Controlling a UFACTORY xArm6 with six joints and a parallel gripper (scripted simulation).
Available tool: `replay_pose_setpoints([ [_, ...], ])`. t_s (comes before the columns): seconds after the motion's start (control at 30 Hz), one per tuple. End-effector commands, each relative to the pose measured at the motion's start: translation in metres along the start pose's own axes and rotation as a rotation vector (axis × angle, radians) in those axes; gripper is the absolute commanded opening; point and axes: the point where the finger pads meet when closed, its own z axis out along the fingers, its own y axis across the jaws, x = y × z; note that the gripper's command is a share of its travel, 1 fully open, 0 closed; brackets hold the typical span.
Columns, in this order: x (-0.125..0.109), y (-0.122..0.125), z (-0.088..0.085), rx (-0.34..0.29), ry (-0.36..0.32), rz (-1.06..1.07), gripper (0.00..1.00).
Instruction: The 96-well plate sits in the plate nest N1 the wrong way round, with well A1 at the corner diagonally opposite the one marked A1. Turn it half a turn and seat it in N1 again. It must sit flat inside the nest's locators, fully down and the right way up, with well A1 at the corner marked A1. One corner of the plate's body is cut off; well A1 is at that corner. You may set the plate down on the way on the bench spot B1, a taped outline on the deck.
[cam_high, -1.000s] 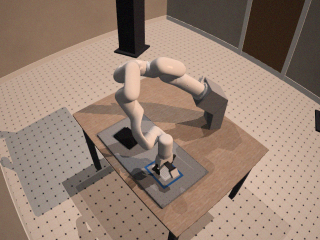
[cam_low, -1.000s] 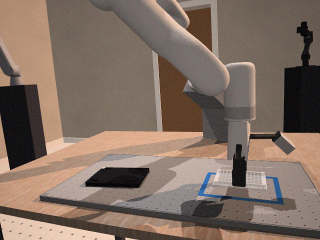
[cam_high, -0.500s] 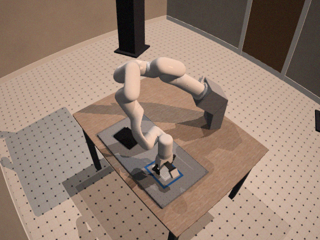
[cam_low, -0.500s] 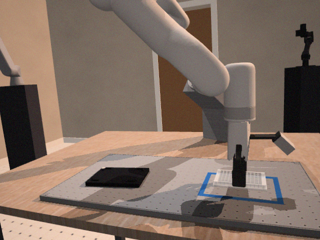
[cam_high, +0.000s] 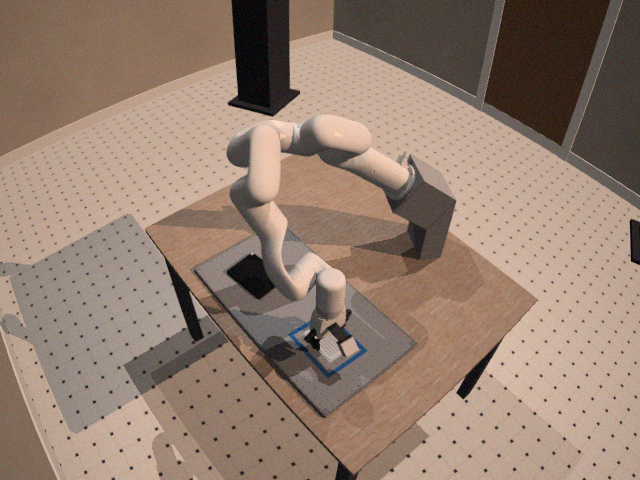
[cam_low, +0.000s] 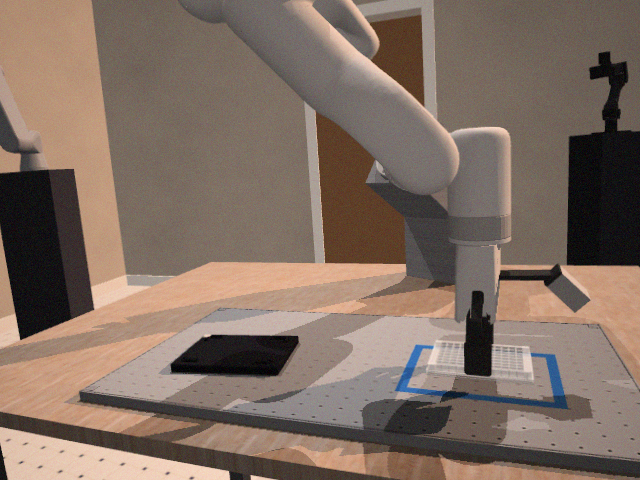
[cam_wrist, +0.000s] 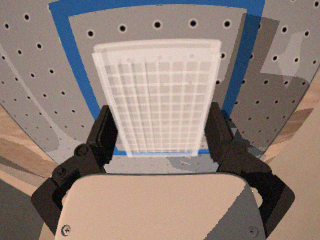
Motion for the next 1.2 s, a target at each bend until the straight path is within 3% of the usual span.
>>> replay_pose_setpoints([
  [0.0, 0.0006, 0.0008, -0.0001, -0.001, 0.002, 0.000, 0.00],
  [1.17, 0.0006, 0.0008, 0.0050, -0.001, 0.002, 0.000, 0.00],
])
